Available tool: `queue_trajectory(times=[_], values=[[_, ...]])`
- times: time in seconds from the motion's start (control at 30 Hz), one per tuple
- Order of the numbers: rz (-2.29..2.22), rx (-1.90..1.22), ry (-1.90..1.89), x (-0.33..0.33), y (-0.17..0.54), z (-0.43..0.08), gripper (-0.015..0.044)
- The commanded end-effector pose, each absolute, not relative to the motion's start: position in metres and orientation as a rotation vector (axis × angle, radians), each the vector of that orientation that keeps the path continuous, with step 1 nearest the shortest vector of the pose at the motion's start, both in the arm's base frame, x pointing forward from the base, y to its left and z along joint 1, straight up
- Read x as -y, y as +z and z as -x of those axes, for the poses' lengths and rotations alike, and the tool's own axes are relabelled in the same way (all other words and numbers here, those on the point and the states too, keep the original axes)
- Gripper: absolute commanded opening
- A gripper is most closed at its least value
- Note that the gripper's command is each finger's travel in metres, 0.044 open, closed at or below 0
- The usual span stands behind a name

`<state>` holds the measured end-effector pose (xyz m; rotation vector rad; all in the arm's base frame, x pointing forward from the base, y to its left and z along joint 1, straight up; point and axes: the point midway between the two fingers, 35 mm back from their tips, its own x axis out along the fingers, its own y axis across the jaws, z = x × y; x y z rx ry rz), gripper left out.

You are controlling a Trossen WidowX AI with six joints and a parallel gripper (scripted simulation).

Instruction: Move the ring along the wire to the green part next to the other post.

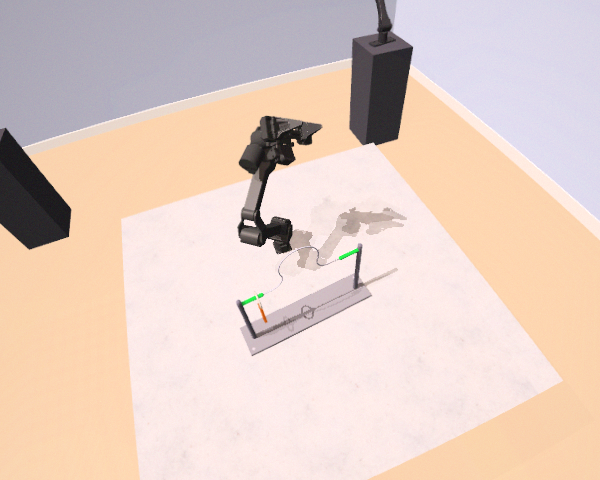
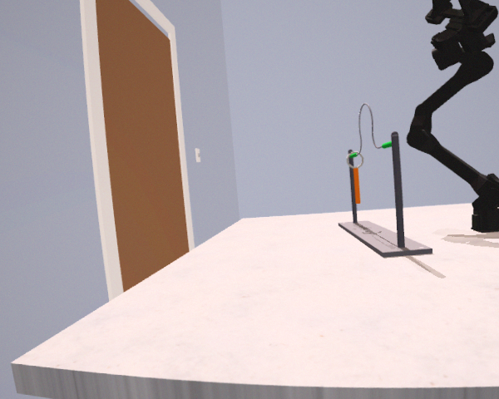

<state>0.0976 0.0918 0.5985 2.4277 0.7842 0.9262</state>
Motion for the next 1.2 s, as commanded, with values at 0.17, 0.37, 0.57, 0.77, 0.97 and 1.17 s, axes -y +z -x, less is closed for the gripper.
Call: queue_trajectory(times=[0.17, 0.37, 0.57, 0.77, 0.97, 1.17], values=[[-2.422, -0.708, 0.947, -0.090, 0.602, -0.096, 0.0242], [-2.400, -0.559, 0.983, -0.088, 0.608, -0.092, 0.0160], [-2.365, -0.419, 1.012, -0.088, 0.614, -0.088, 0.0160], [-2.319, -0.287, 1.036, -0.090, 0.618, -0.085, 0.0160], [-2.239, -0.121, 1.060, -0.095, 0.623, -0.083, 0.0160], [-2.140, 0.032, 1.071, -0.104, 0.626, -0.083, 0.0160]])
